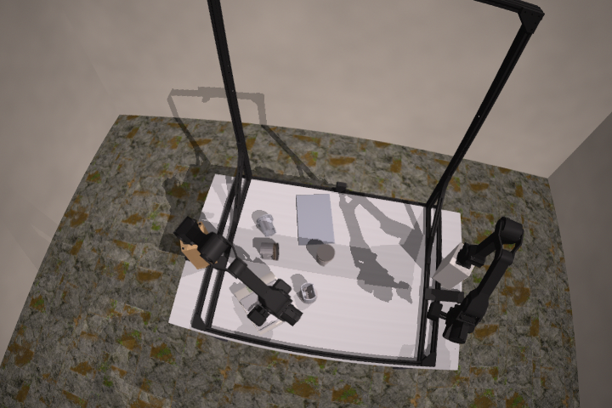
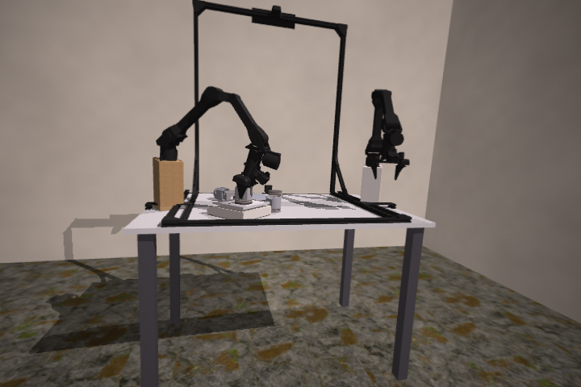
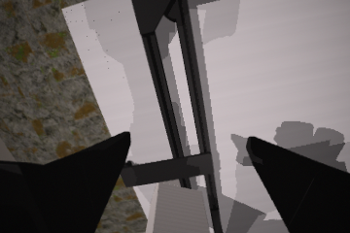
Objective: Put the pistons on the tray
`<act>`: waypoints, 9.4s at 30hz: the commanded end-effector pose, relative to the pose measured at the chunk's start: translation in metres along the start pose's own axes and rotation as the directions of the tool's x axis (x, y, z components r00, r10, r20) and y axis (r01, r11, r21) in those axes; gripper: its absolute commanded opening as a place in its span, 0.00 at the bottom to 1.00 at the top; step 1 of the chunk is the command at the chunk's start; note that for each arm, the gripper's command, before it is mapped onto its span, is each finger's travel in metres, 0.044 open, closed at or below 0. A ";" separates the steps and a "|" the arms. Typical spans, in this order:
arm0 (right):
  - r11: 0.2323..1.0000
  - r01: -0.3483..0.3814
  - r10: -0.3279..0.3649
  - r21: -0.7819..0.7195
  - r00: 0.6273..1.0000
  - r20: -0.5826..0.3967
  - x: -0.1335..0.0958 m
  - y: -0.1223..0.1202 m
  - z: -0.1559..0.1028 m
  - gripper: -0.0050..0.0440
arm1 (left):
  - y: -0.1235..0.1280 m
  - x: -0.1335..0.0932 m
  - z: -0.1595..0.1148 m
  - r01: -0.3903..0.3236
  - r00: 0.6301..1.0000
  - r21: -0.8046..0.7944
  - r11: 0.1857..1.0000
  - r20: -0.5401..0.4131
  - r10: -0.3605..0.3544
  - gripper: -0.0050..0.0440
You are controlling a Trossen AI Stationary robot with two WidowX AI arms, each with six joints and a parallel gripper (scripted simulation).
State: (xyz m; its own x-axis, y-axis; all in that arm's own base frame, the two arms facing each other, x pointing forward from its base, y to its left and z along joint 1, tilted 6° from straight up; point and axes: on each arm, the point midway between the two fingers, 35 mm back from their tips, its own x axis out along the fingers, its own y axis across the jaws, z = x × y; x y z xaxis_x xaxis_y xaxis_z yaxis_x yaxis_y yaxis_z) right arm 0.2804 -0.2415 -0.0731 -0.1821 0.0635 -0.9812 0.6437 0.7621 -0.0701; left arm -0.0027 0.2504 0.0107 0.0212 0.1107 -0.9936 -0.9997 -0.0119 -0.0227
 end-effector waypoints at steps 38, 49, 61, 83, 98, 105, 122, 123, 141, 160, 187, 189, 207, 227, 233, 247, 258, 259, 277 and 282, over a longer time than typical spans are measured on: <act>1.000 -0.002 0.002 -0.004 1.000 -0.013 -0.025 0.000 -0.011 0.43 | 0.000 0.000 0.000 0.003 1.000 0.004 1.000 -0.001 -0.003 1.00; 1.000 -0.002 0.002 -0.004 1.000 -0.013 -0.040 0.000 -0.015 0.43 | 0.000 0.000 0.000 0.003 1.000 0.004 1.000 -0.001 -0.003 1.00; 1.000 -0.002 0.002 -0.004 1.000 -0.013 -0.056 0.000 -0.019 0.43 | 0.000 0.000 0.000 0.003 1.000 0.004 1.000 -0.001 -0.003 1.00; 1.000 -0.003 0.003 0.000 1.000 0.006 -0.081 0.000 -0.023 0.43 | 0.000 0.000 0.000 0.003 1.000 0.004 1.000 -0.001 -0.003 1.00; 1.000 -0.002 0.003 -0.004 0.963 0.269 -0.069 0.000 -0.087 0.43 | 0.000 0.000 0.000 0.003 1.000 0.004 1.000 -0.001 -0.003 1.00; 0.992 -0.038 0.003 0.124 0.963 0.269 -0.067 -0.024 -0.098 0.43 | 0.000 0.000 0.000 0.003 1.000 0.004 1.000 -0.001 -0.003 1.00; 0.901 -0.119 0.003 0.417 0.963 0.269 -0.063 -0.098 -0.111 0.43 | 0.000 0.000 0.000 0.003 1.000 0.004 1.000 -0.001 -0.003 1.00; 0.901 -0.119 0.003 0.417 0.963 0.269 -0.063 -0.103 -0.112 0.43 | 0.000 0.000 0.000 0.003 1.000 0.004 1.000 -0.001 -0.003 1.00; 0.969 -0.060 0.038 0.241 0.995 0.095 -0.061 -0.128 -0.116 0.43 | 0.000 0.000 0.000 0.003 1.000 0.004 1.000 -0.001 -0.003 1.00; 0.988 -0.042 0.042 0.145 0.999 0.004 -0.042 -0.128 -0.113 0.43 | 0.000 0.000 0.000 0.003 1.000 0.004 1.000 -0.001 -0.003 1.00; 0.988 -0.042 0.042 0.145 0.999 0.004 -0.004 -0.127 -0.108 0.43 | 0.000 0.000 0.000 0.003 1.000 0.004 1.000 -0.001 -0.003 1.00; 0.988 -0.042 0.042 0.145 0.999 0.004 0.000 -0.127 -0.107 0.43 | 0.000 0.000 0.000 0.003 1.000 0.004 1.000 -0.001 -0.003 1.00; 0.988 -0.042 0.042 0.145 0.999 0.004 0.026 -0.127 -0.103 0.43 | 0.000 0.000 0.000 0.003 1.000 0.004 1.000 -0.001 -0.003 1.00; 0.988 -0.042 0.042 0.145 0.999 0.004 0.056 -0.126 -0.099 0.43 | 0.000 0.000 0.000 0.003 1.000 0.004 1.000 -0.001 -0.003 1.00; 0.988 -0.042 0.042 0.145 0.999 0.004 0.062 -0.126 -0.098 0.43 | 0.000 0.000 0.000 0.003 1.000 0.004 1.000 -0.001 -0.003 1.00; 0.988 -0.042 0.042 0.145 0.999 0.004 0.081 -0.126 -0.095 0.43 | 0.000 0.000 0.000 0.003 1.000 0.004 1.000 -0.001 -0.003 1.00; 0.988 -0.042 0.042 0.145 0.999 0.004 0.081 -0.126 -0.095 0.87 | 0.000 0.000 0.000 0.003 1.000 0.004 1.000 -0.001 -0.003 1.00; 0.988 -0.042 0.042 0.145 0.999 0.004 0.081 -0.126 -0.095 0.87 | 0.000 0.000 0.000 0.003 1.000 0.004 1.000 -0.001 -0.003 1.00; 0.988 -0.042 0.042 0.145 0.999 0.004 0.066 -0.126 -0.095 0.87 | 0.000 0.000 0.000 0.003 1.000 0.004 1.000 -0.001 -0.003 1.00; 0.988 -0.042 0.042 0.145 0.999 0.004 0.061 -0.127 -0.095 0.87 | 0.000 0.000 0.000 0.003 1.000 0.004 1.000 -0.001 -0.003 1.00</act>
State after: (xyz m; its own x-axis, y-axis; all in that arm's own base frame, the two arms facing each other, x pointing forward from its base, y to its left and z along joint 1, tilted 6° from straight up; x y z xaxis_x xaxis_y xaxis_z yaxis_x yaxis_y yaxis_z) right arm 0.1168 -0.2719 -0.1110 -0.1506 0.0962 -0.9839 0.7520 0.6572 -0.0509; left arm -0.0026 0.2504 0.0107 0.0213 0.1105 -0.9936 -0.9997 -0.0115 -0.0227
